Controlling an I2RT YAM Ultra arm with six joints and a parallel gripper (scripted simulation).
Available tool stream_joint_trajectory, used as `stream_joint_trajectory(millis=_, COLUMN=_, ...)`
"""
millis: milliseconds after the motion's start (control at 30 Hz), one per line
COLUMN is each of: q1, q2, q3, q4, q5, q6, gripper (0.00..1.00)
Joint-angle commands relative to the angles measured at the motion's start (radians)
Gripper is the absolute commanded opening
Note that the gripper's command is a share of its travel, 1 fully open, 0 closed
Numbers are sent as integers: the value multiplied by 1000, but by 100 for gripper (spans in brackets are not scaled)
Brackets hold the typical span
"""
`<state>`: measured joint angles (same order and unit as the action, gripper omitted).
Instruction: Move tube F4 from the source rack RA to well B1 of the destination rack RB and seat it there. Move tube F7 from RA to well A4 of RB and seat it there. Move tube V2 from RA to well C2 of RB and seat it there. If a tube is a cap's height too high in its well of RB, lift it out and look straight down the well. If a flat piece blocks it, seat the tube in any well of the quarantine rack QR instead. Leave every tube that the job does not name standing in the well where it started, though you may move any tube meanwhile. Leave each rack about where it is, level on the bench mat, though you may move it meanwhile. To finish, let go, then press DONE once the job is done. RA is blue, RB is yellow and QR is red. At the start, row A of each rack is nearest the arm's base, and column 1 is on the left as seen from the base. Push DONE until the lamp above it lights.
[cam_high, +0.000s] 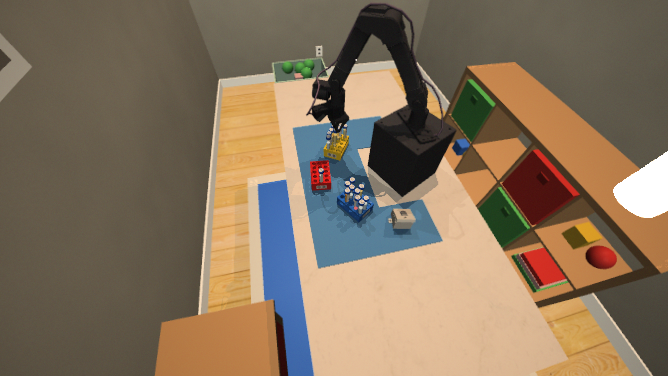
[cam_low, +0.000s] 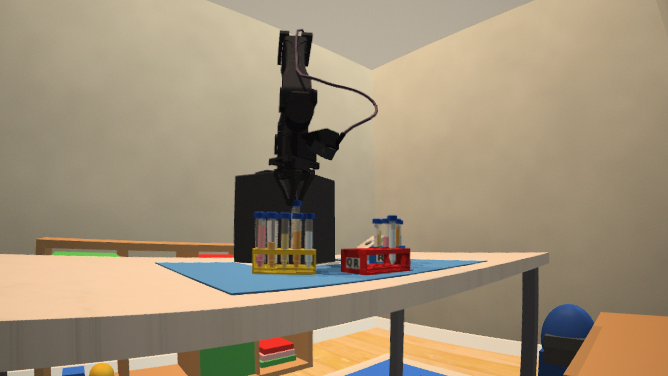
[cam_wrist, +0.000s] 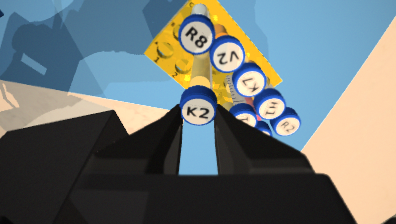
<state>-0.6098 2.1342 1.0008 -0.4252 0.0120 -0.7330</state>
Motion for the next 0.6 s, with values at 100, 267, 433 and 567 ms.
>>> stream_joint_trajectory(millis=100, q1=-15, q2=23, q3=18, q4=29, q5=0, q6=-9, gripper=0)
stream_joint_trajectory(millis=267, q1=-16, q2=28, q3=26, q4=33, q5=2, q6=-9, gripper=0)
stream_joint_trajectory(millis=433, q1=-18, q2=37, q3=28, q4=40, q5=3, q6=-12, gripper=0)
stream_joint_trajectory(millis=567, q1=-19, q2=44, q3=30, q4=46, q5=6, q6=-12, gripper=0)
